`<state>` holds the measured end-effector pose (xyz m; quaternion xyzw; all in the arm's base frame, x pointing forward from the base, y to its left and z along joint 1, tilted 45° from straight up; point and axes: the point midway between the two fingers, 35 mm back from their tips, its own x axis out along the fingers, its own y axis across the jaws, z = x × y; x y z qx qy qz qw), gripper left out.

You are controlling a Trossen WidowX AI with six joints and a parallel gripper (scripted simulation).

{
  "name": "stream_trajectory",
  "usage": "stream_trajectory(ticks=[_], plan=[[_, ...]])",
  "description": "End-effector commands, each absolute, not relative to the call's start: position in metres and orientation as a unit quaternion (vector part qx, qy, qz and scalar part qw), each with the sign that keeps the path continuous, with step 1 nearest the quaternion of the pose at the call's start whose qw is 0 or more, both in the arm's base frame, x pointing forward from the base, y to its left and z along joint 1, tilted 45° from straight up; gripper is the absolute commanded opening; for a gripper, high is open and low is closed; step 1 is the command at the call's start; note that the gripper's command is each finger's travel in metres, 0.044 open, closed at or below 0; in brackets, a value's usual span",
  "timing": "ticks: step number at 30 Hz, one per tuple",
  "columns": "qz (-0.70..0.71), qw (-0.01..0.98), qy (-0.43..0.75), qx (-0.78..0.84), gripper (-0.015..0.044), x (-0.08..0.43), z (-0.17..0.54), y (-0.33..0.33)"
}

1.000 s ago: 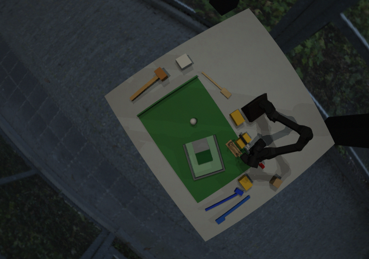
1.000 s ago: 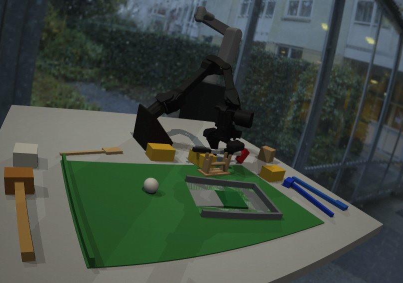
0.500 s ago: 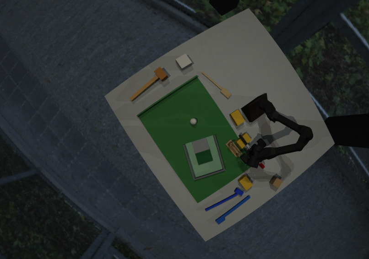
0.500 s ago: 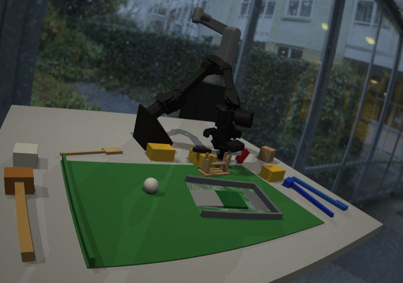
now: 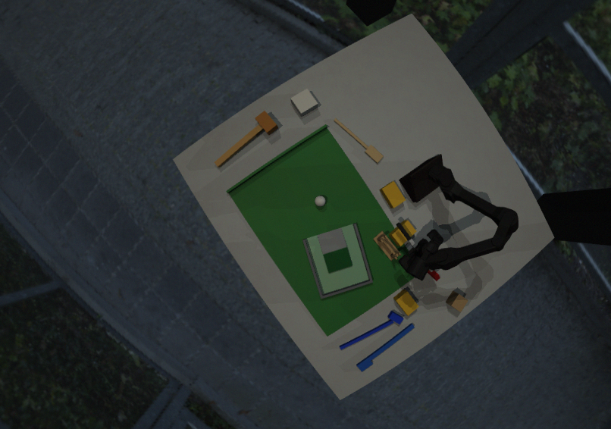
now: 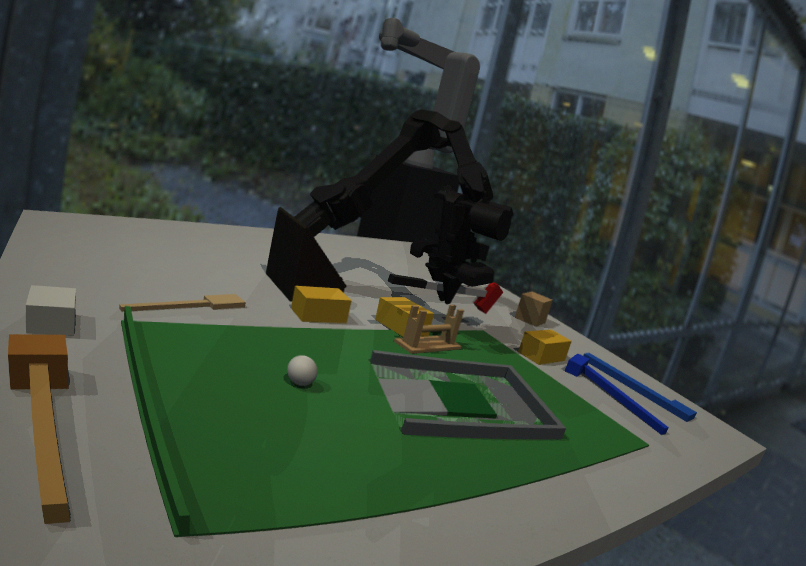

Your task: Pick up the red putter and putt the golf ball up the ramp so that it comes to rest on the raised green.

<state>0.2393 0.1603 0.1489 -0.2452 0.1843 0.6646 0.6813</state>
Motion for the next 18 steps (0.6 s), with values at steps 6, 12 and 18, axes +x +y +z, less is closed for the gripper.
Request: stream_trajectory(ticks=[6,12,18], plan=[[0.666,0.683,0.178,-0.243,0.0,0.235,0.183,0.131],[0.665,0.685,0.176,-0.24,0.0,0.231,0.197,0.12],[0.641,0.701,0.23,-0.211,0.0,0.25,0.179,0.109]])
